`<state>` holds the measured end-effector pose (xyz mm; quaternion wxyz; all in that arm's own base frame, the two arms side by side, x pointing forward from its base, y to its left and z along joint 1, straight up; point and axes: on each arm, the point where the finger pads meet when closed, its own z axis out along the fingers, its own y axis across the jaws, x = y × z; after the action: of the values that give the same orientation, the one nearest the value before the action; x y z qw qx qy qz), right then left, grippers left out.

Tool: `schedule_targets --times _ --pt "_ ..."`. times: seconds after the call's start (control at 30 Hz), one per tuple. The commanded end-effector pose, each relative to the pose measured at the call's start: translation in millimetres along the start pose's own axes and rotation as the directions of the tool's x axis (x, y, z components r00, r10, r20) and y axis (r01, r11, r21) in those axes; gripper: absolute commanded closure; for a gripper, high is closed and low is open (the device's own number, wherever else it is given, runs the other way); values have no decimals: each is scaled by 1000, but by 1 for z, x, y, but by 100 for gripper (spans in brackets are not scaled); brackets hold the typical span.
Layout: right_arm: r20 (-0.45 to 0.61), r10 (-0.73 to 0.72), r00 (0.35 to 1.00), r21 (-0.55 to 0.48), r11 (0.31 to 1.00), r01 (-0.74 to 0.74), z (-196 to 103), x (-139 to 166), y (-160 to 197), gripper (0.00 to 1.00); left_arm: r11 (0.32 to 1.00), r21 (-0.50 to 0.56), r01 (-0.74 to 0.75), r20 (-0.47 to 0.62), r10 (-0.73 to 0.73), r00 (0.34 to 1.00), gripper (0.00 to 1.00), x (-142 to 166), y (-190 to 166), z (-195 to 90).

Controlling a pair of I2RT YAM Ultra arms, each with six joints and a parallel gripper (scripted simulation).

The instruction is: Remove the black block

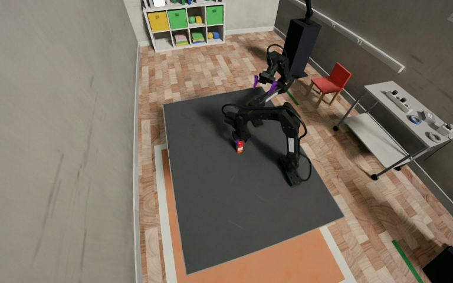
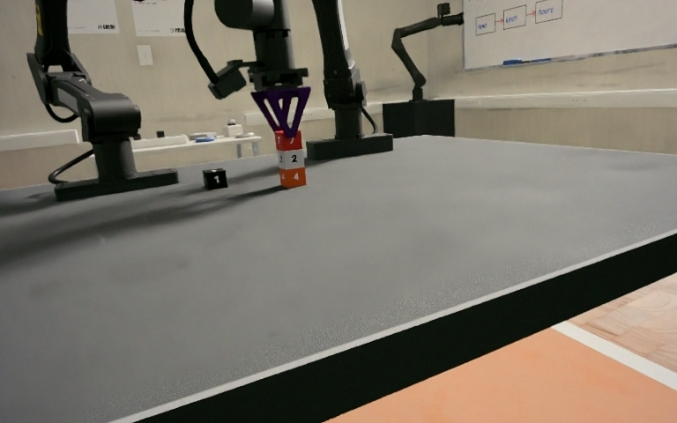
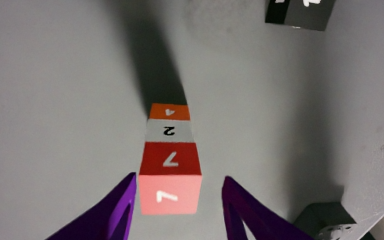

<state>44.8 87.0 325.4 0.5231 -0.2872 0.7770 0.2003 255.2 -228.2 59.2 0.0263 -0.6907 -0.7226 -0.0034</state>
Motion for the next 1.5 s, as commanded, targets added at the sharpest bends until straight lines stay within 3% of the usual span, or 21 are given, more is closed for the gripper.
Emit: schedule_targets --times 0.0,0.03,0.17,0.3,0.63,0.8,0.97,1.03,1.2,1.47 --pt "7 -2 1000 -9 1000 2 -1 -7 2 0 998 -54 10 60 -7 998 44 -9 7 -35" --pt "7 -2 1000 -9 1000 2 -1 -7 2 0 998 -54 13 60 -10 998 44 -9 8 -36" --pt "7 -2 1000 -9 1000 2 -1 -7 2 0 998 -55 4 60 -1 998 0 -11 5 -50" --pt "7 -2 1000 -9 1000 2 -1 -7 2 0 999 -37 3 41 -2 999 0 -10 5 -62" --pt "7 -2 1000 -9 1000 2 -1 -7 2 0 999 -29 27 38 -26 999 0 -5 11 -60" --pt "7 -2 1000 -9 1000 2 -1 -7 2 0 986 -121 117 167 -96 981 0 -3 27 -78" --pt "24 -8 1000 -4 1000 8 -2 -14 0 0 944 -206 257 310 -186 932 0 27 38 -112" --pt "24 -8 1000 -4 1000 8 -2 -14 0 0 944 -206 257 310 -186 932 0 27 38 -112" --pt "8 5 1000 5 1000 -5 14 -22 -12 0 863 -275 424 487 -255 835 0 56 52 -150" --pt "-73 25 997 -6 1000 -26 76 -35 -37 0 688 -306 659 723 -283 630 0 102 72 -207"
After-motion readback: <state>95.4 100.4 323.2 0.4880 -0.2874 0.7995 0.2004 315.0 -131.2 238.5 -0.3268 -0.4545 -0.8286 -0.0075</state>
